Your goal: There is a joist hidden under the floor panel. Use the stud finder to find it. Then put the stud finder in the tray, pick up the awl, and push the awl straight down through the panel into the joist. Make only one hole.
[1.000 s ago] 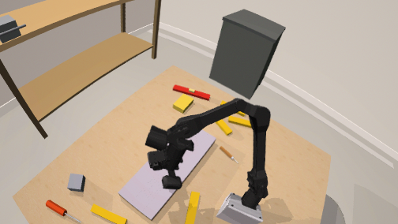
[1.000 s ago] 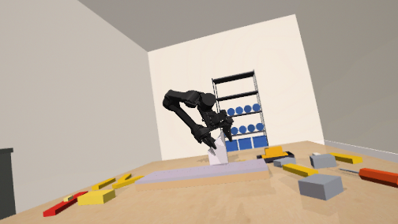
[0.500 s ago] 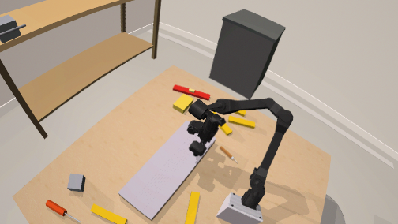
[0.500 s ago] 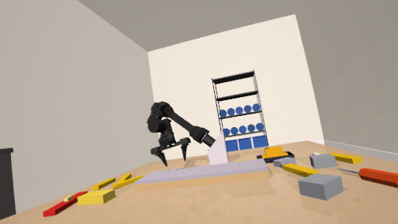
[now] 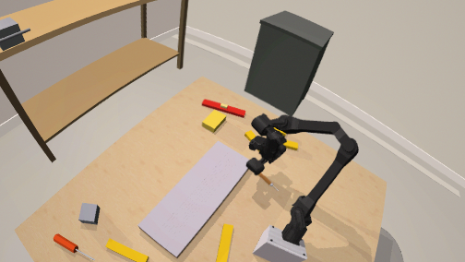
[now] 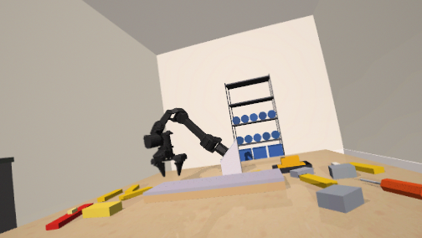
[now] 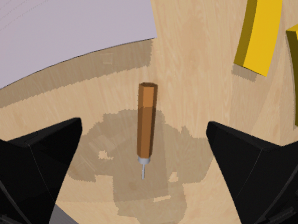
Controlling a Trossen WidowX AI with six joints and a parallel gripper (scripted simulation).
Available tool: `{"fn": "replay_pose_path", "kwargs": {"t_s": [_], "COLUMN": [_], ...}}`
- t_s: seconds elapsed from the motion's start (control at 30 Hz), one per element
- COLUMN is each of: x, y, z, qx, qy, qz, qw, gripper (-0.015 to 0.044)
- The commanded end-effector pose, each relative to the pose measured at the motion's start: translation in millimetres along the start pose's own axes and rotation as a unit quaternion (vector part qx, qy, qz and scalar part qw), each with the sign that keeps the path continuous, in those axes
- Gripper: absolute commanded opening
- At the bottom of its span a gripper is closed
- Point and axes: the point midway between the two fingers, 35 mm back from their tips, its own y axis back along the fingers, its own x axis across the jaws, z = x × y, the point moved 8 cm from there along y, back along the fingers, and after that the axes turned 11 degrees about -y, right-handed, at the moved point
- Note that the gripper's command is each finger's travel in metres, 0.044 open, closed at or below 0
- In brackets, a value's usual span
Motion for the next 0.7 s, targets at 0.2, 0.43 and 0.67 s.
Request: {"fn": "replay_pose_path", "kwargs": {"t_s": [0.2, 0.43, 0.67], "x": [-2.8, -2.3, -2.3], "y": [-5.4, -16.6, -27.9], "z": [-0.6, 0.7, 1.5], "qx": [0.004, 0.005, 0.005], "qy": [0.001, 0.001, 0.001], "qz": [-0.004, -0.003, -0.003], "qw": [1.0, 1.0, 1.0], "gripper": [0.044, 0.044, 0.044]}}
